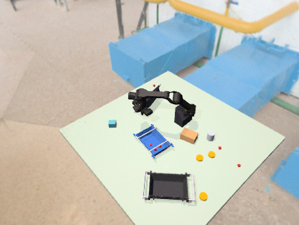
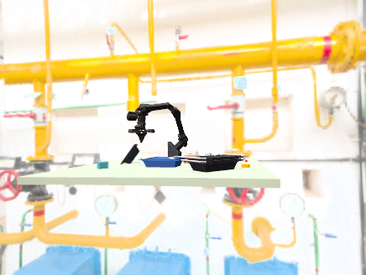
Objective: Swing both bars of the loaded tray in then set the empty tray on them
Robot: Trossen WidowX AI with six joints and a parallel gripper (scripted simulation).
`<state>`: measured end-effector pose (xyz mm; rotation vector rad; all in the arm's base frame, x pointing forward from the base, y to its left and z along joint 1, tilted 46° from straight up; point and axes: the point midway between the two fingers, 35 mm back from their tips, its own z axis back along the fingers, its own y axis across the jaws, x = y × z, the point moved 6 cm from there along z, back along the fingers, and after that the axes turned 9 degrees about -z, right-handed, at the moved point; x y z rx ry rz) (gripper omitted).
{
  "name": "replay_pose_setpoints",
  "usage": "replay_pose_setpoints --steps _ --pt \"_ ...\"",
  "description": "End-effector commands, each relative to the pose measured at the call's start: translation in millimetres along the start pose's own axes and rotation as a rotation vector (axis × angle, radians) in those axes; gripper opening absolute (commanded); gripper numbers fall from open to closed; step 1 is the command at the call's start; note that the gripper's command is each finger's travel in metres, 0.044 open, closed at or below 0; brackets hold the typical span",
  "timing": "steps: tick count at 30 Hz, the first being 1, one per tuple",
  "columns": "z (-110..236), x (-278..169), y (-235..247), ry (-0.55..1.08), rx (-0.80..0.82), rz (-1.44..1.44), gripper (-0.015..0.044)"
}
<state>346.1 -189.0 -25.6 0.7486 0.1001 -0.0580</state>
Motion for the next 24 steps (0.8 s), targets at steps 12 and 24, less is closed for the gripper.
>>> replay_pose_setpoints --steps 12,24 --pt "4.6 -64.6 -106.2 0.008 -0.032 0.135 0.0000" --pt "-6.1 -130.4 -172.7 0.020 -0.021 0.240 0.0000"
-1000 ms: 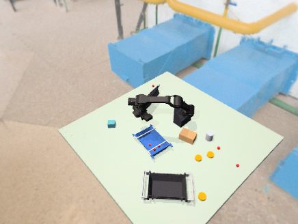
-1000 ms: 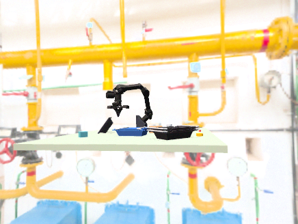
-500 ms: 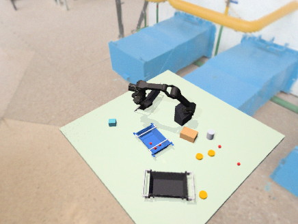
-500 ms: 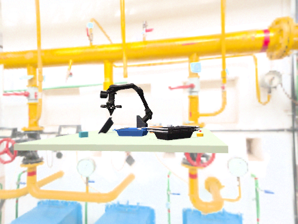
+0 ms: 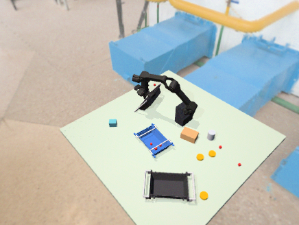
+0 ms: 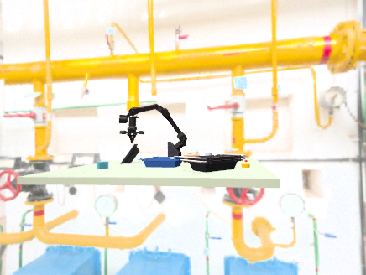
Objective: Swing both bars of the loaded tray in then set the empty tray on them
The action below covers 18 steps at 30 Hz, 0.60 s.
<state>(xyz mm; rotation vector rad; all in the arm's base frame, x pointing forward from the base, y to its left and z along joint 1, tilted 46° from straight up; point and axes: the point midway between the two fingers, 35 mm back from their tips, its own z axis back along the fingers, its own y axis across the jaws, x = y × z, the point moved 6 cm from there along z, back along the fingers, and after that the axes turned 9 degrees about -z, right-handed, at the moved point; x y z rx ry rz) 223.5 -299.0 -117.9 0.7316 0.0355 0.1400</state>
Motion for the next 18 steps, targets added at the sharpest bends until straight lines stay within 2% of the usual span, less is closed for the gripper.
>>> replay_pose_setpoints --steps 1,12,18 --pt "-7.6 -30.7 -17.8 0.008 0.006 0.047 0.0000" --pt "-31.9 -104.0 -47.7 0.007 0.039 0.153 0.0000" --pt "-33.7 -108.5 -48.9 0.007 0.041 0.160 0.0000"
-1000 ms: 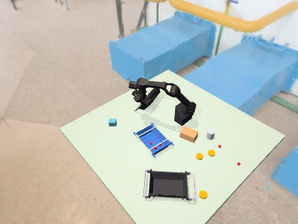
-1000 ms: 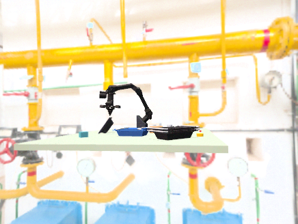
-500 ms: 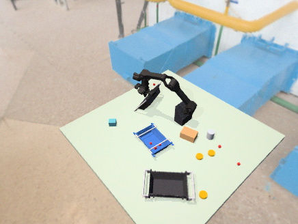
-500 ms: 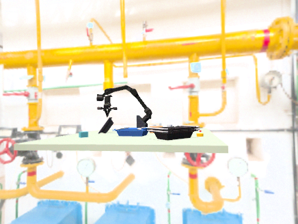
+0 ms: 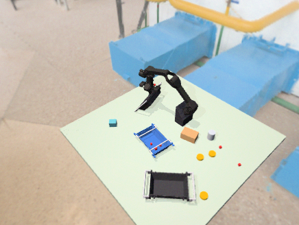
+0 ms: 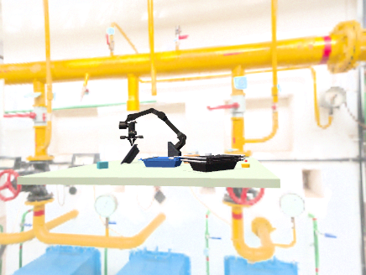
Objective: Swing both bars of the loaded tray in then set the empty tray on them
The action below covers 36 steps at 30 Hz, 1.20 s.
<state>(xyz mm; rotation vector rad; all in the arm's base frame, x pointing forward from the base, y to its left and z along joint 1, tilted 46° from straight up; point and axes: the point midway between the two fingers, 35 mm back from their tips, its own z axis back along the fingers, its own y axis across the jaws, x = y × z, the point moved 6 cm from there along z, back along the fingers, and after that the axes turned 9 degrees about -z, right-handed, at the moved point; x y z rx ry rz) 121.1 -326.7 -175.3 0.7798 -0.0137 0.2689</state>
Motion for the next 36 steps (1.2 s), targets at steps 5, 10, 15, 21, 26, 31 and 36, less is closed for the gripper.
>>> replay_pose_setpoints --steps 5,10,15,21,26,31,36 --pt "-0.8 -2.9 1.5 0.010 -0.003 0.023 0.0000" --pt "-0.8 -3.5 6.4 0.010 -0.003 0.023 0.0000" --pt "-0.7 -4.3 11.6 0.011 -0.002 0.023 0.0000" --pt "-0.7 -5.3 17.9 0.011 -0.002 0.023 0.0000" --pt "-0.8 -6.2 23.5 0.011 -0.001 0.023 0.0000" --pt "-0.9 -7.2 29.1 0.011 -0.001 0.023 0.0000" --pt "-0.9 -8.1 35.0 0.011 -0.001 0.023 0.0000"
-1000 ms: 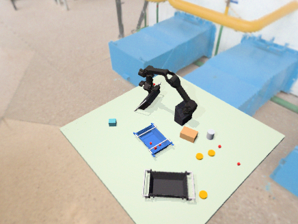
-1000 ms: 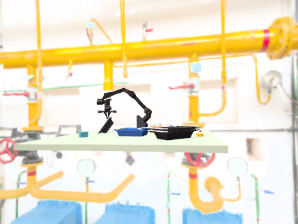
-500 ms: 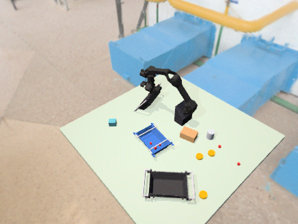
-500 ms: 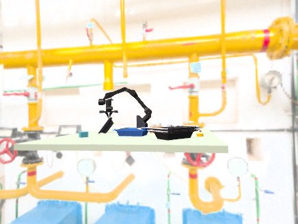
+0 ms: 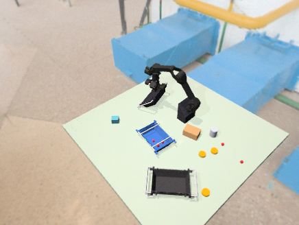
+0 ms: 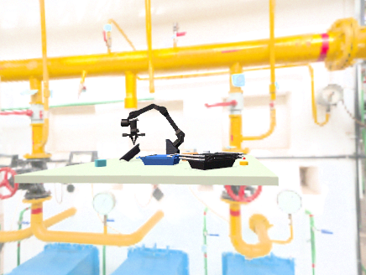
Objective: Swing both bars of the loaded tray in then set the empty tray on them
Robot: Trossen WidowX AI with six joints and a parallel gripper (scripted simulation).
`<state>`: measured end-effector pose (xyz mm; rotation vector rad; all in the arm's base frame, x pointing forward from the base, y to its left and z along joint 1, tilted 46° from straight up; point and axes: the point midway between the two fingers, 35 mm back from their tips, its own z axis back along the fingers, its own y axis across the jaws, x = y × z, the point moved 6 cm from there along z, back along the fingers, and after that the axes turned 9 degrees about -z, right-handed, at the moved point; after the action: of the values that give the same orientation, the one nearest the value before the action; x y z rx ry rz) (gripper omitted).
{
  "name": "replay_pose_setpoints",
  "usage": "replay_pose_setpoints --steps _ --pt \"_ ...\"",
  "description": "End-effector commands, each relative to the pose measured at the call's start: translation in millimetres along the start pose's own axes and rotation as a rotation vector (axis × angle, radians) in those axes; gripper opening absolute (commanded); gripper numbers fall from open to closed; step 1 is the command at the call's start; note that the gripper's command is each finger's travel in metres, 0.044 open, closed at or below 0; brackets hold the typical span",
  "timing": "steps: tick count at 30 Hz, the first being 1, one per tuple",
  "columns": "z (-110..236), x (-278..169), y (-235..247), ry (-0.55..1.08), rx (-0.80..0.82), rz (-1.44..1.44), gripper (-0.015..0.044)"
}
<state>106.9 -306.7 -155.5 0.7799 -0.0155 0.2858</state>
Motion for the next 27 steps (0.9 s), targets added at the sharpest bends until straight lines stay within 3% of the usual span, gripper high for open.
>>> replay_pose_setpoints --steps 1,7,14,27 --pt "0.0 -1.4 5.5 0.006 -0.001 0.007 0.0000" --pt "5.6 -1.9 9.6 0.006 -0.001 0.006 0.0000" --pt "49.6 0.0 7.4 0.006 -0.001 0.006 0.0000" --pt "39.6 0.2 6.5 0.000 -0.006 0.000 0.0000"
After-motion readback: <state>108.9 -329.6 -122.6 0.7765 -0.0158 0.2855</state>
